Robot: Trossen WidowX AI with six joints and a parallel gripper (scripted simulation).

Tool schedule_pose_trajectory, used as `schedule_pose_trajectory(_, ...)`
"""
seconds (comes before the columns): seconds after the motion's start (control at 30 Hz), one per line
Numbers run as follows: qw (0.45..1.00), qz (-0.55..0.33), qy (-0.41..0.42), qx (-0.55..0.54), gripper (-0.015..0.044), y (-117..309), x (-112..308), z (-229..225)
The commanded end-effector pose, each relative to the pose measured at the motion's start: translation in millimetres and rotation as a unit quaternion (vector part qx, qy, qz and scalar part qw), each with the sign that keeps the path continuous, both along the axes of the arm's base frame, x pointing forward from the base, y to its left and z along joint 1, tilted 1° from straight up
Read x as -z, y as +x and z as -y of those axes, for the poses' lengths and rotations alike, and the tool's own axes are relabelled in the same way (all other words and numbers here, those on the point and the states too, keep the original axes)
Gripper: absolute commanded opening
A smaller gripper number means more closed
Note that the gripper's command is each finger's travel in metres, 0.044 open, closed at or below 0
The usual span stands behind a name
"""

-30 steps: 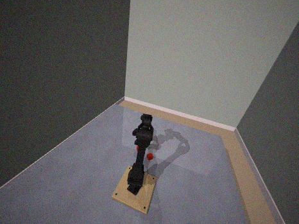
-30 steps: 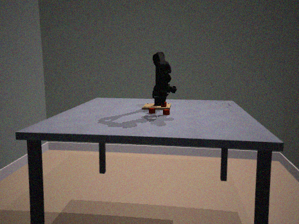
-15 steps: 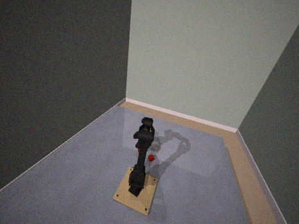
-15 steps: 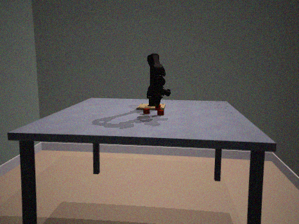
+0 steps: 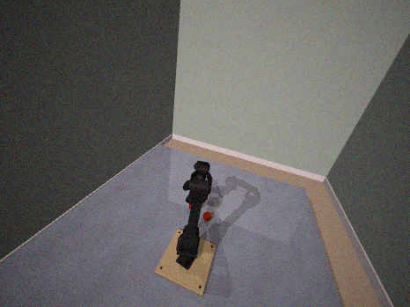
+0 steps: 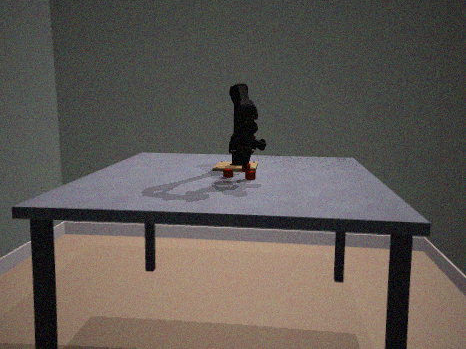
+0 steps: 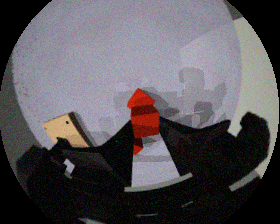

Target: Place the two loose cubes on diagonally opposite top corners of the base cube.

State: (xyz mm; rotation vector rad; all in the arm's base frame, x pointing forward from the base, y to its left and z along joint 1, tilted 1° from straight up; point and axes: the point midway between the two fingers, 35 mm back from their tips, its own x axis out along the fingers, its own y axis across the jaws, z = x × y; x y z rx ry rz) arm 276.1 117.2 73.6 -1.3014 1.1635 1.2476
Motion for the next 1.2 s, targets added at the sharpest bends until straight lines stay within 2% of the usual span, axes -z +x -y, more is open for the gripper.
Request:
schedule_pose_trajectory(0.0, 1.0, 0.0, 0.002, 0.002, 0.0131, 0.1, 0.3, -0.6)
schedule_pose_trajectory(0.1, 1.0, 0.0, 0.002, 0.002, 0.0205, 0.1, 0.3, -0.6)
schedule_pose_trajectory(0.9, 1.0, 0.0, 0.0, 0.0, 0.0205, -0.7, -30.4, -0.5)
schedule_pose_trajectory(0.93, 1.0, -0.001, 0.0, 0.004, 0.0231, -0.5, -28.6, 0.8)
schedule_pose_trajectory(1.0, 0.999, 0.0, 0.001, 0.048, 0.0265, -1.2, -34.6, 12.0)
schedule_pose_trajectory(1.17, 0.976, 0.004, 0.004, 0.217, 0.0265, -9.5, -57.3, 54.0)
